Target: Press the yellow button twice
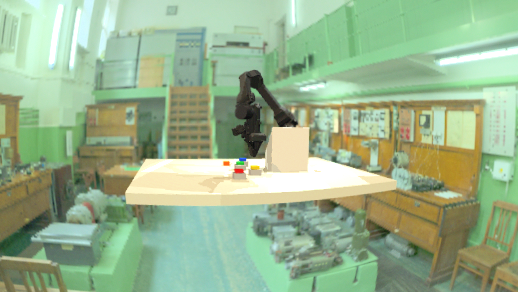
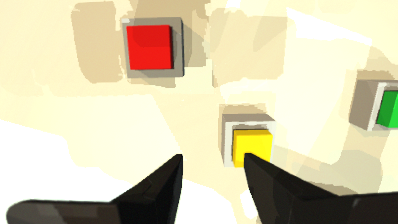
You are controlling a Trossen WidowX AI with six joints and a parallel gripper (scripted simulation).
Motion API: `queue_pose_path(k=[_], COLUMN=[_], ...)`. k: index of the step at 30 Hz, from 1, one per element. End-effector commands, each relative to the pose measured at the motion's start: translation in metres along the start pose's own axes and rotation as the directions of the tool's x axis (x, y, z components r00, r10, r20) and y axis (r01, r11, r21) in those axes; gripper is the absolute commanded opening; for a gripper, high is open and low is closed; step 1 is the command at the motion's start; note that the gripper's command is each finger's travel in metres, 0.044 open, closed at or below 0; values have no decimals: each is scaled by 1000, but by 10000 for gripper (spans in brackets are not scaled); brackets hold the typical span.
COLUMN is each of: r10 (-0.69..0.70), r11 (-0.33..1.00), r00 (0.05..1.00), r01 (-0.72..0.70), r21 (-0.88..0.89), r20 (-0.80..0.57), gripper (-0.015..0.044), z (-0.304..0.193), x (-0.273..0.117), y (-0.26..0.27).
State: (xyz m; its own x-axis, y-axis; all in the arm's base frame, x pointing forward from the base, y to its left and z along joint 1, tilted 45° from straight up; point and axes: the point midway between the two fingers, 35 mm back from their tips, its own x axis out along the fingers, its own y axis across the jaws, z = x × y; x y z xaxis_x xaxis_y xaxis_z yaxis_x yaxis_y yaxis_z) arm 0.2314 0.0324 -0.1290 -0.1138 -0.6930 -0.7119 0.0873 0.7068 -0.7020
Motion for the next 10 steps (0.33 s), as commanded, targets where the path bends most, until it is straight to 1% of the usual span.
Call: queue_pose_path(k=[1,5,6,10], r10=[13,11,11,11], r11=[1000,1000,1000,1000], r00=[1000,1000,1000,1000], r01=[-13,-11,-11,-11], r21=[6,7,7,7], r20=[10,9,9,9], gripper=[283,387,400,400], z=[13,17,17,17], x=[-24,-43,-43,-43], y=[37,66,68,68])
